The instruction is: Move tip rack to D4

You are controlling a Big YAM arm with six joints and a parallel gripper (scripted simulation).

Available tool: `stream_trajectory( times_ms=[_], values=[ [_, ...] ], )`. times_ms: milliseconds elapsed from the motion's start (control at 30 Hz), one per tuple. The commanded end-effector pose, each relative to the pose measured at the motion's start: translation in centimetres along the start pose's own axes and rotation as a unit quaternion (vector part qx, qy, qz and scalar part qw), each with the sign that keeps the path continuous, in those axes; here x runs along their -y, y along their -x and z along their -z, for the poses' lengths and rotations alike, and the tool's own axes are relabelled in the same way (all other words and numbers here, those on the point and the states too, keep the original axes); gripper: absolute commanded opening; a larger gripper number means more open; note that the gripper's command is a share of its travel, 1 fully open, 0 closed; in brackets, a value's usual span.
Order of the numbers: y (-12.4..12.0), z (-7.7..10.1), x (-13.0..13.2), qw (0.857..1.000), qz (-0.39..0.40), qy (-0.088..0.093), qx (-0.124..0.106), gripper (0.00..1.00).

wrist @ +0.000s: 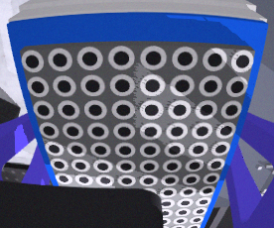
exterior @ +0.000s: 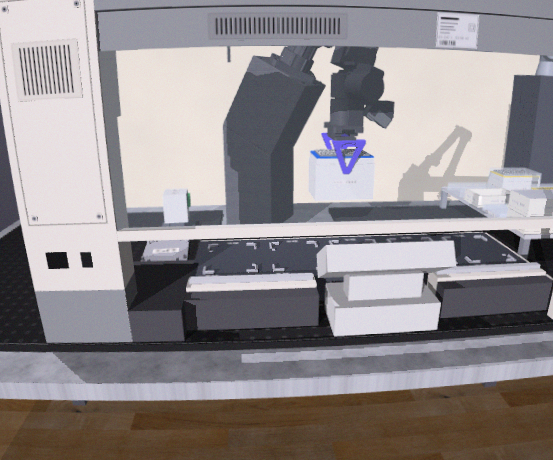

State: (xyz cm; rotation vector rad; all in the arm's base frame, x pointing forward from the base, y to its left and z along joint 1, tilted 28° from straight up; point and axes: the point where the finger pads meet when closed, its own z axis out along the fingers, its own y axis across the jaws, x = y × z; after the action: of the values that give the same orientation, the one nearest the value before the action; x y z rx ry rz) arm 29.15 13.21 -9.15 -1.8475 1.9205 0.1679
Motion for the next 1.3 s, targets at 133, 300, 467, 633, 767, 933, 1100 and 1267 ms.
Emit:
stream_trajectory(
  times_ms=[133,300,467,633,767,933,1100,1267],
  values=[
    [0.6,-1.3,0.4,1.000,0.002,-0.006,0.005,0.00],
    [0.4,-1.7,-0.3,1.000,0.001,-0.001,0.003,0.00],
    [0.5,-2.6,0.0,1.000,0.002,-0.004,0.004,0.00],
    [0.6,-3.5,0.2,1.000,0.002,-0.006,0.005,0.00],
    [0.6,-4.0,0.3,1.000,0.002,-0.006,0.005,0.00],
    [0.6,-4.6,0.2,1.000,0.002,-0.005,0.005,0.00],
    [0.4,-5.4,-0.4,1.000,0.001,-0.001,0.003,0.00],
    [0.6,-6.3,0.1,1.000,0.002,-0.005,0.005,0.00]
  ],
)
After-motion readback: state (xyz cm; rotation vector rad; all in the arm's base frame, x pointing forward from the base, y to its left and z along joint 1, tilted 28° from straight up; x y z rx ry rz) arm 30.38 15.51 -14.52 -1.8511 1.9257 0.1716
